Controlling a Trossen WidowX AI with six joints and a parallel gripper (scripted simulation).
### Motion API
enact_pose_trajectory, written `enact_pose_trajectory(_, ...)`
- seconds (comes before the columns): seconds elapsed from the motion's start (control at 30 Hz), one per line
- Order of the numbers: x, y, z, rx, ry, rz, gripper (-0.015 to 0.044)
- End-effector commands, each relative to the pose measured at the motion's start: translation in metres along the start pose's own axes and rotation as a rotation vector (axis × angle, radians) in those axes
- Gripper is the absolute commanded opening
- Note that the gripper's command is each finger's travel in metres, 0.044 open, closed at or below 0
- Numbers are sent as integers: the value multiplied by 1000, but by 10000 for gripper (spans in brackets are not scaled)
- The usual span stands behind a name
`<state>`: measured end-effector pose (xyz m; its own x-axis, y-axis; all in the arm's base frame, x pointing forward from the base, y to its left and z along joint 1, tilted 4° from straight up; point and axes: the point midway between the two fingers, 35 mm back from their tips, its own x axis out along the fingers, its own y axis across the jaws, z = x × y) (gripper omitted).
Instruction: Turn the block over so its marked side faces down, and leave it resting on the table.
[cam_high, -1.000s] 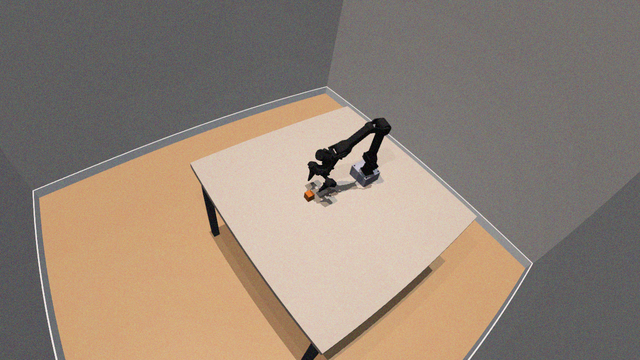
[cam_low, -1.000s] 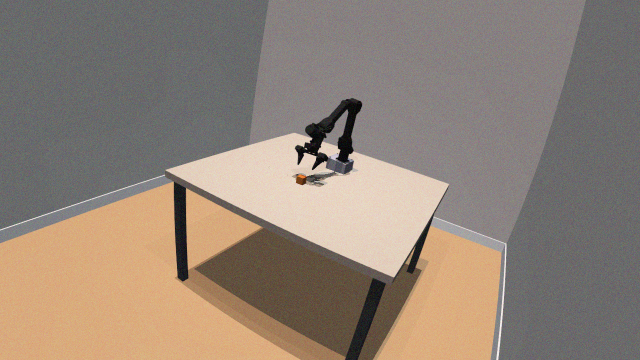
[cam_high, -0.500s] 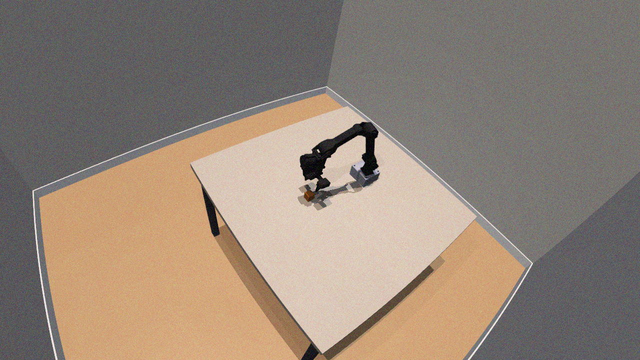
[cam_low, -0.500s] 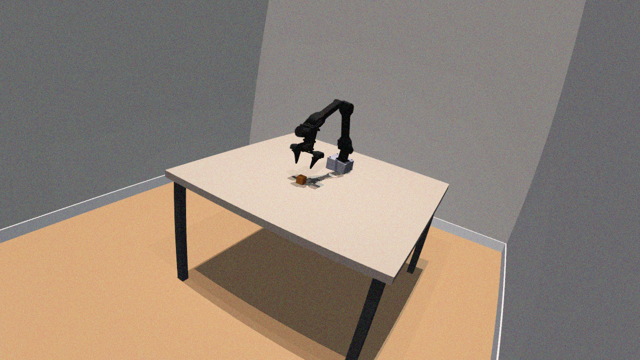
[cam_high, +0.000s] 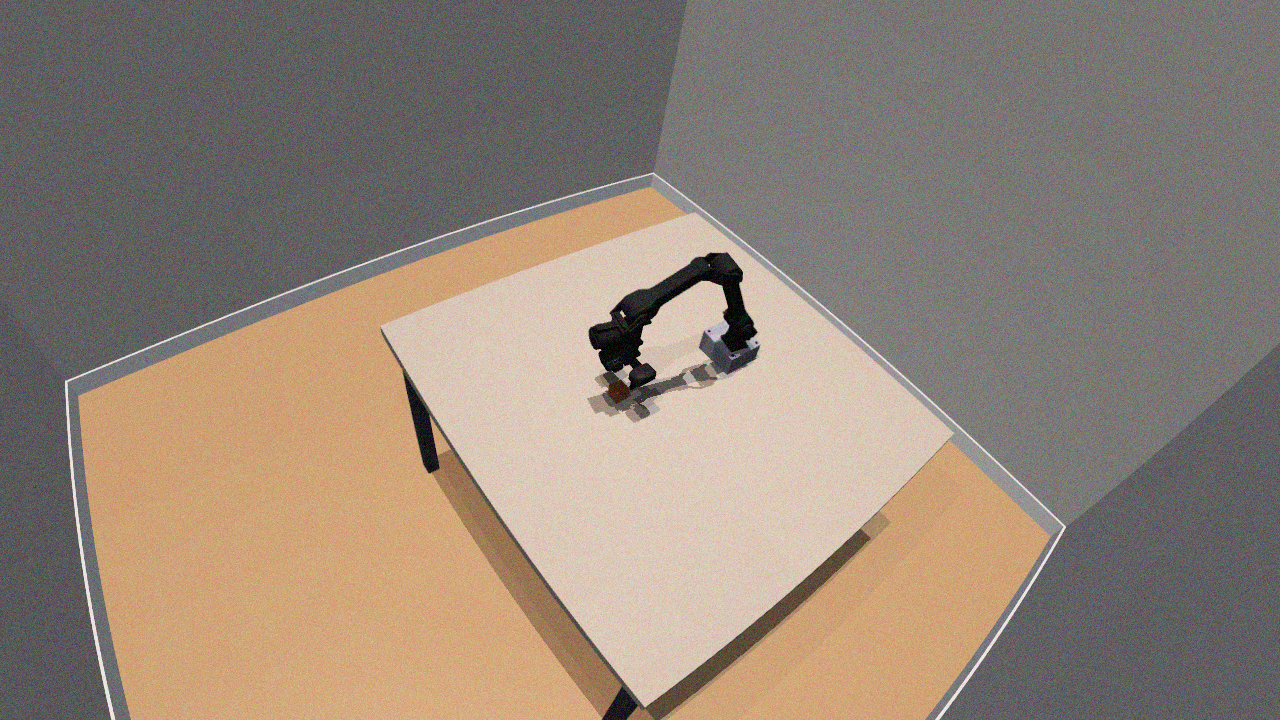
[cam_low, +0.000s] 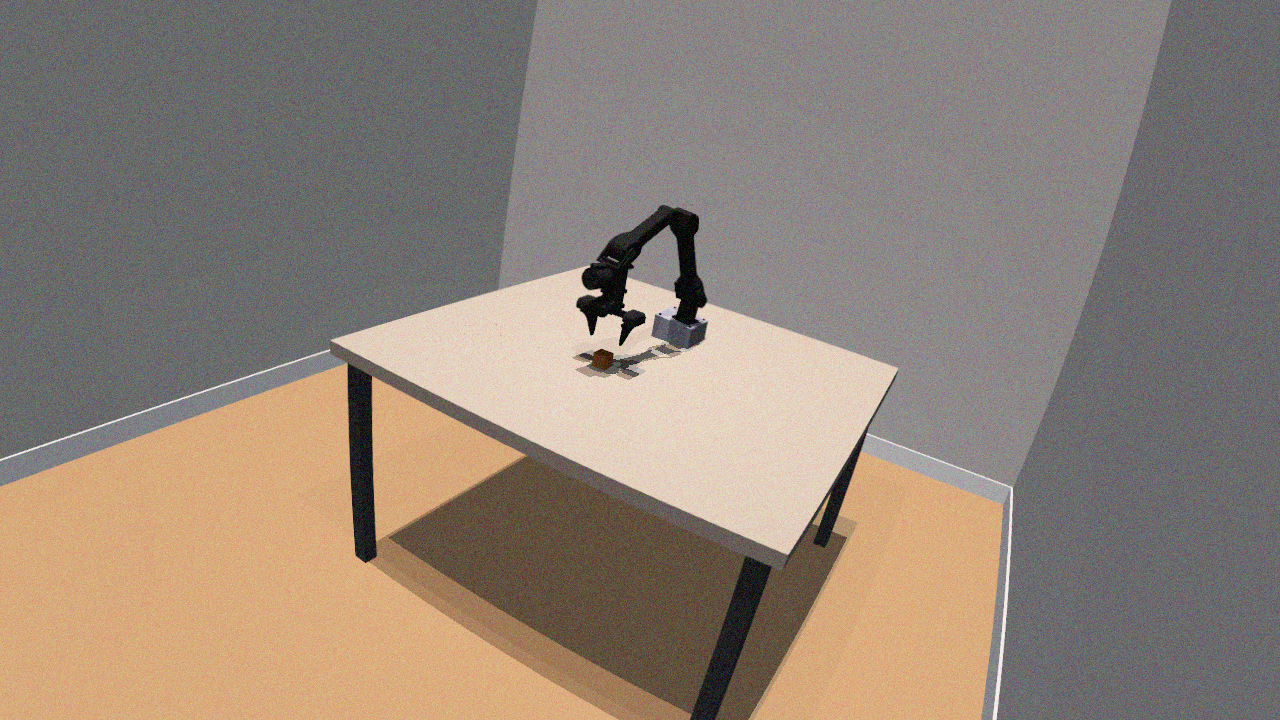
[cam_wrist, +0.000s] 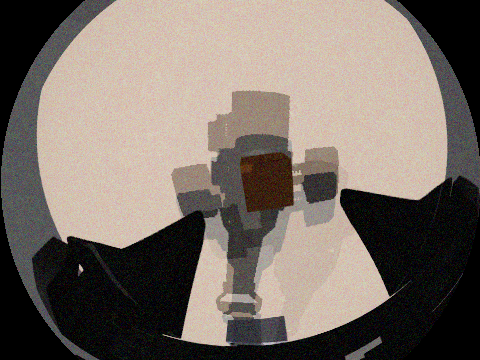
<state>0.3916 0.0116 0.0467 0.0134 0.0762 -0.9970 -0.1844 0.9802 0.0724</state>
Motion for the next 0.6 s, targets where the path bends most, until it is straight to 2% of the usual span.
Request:
enact_pose_trajectory(0.0,9,-1,0,2,4,-3,440)
enact_pose_trajectory(0.57,41,-1,0,2,4,-2,440)
